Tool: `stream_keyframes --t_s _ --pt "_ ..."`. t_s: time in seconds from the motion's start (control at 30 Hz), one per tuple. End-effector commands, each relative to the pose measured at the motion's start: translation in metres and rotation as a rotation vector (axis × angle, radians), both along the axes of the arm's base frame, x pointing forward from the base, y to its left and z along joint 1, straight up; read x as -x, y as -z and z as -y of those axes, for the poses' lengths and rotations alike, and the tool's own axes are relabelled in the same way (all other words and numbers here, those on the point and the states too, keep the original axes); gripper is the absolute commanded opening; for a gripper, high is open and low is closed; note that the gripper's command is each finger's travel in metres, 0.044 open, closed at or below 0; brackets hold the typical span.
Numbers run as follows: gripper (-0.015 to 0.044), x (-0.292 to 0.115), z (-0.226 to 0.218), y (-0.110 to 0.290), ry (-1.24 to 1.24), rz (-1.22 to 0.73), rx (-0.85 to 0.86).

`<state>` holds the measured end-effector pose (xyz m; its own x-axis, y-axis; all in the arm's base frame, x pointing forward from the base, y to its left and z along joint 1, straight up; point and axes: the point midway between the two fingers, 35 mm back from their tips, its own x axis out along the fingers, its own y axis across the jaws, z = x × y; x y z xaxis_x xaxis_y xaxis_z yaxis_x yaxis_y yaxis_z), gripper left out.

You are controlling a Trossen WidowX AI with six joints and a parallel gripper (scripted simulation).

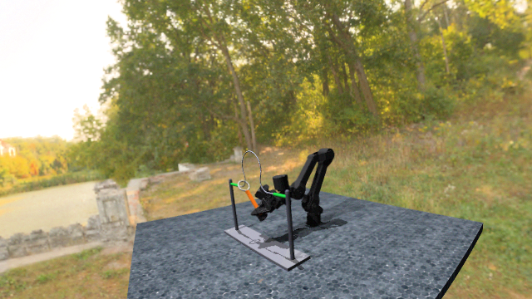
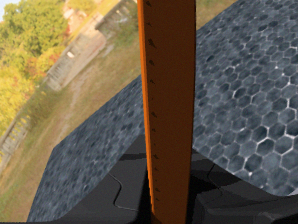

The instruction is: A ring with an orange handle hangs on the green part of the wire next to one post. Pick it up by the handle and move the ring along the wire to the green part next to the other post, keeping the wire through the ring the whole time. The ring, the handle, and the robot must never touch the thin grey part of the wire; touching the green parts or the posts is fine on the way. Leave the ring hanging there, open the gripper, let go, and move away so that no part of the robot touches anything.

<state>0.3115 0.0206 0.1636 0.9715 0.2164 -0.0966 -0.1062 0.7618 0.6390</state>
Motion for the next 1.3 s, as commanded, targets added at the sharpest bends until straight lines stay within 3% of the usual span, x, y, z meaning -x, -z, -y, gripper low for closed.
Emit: stream_keyframes --t_s 0.0,0.73,1.27 --pt "-0.0150 0.004 -0.006 -0.009 -0.026 -0.025 -0.053" --pt "-0.0150 0.059 -0.029 -0.075 -0.357 -0.324 -0.453" --pt "-0.0150 0.064 -0.037 -0.132 -0.431 -0.330 -0.821"
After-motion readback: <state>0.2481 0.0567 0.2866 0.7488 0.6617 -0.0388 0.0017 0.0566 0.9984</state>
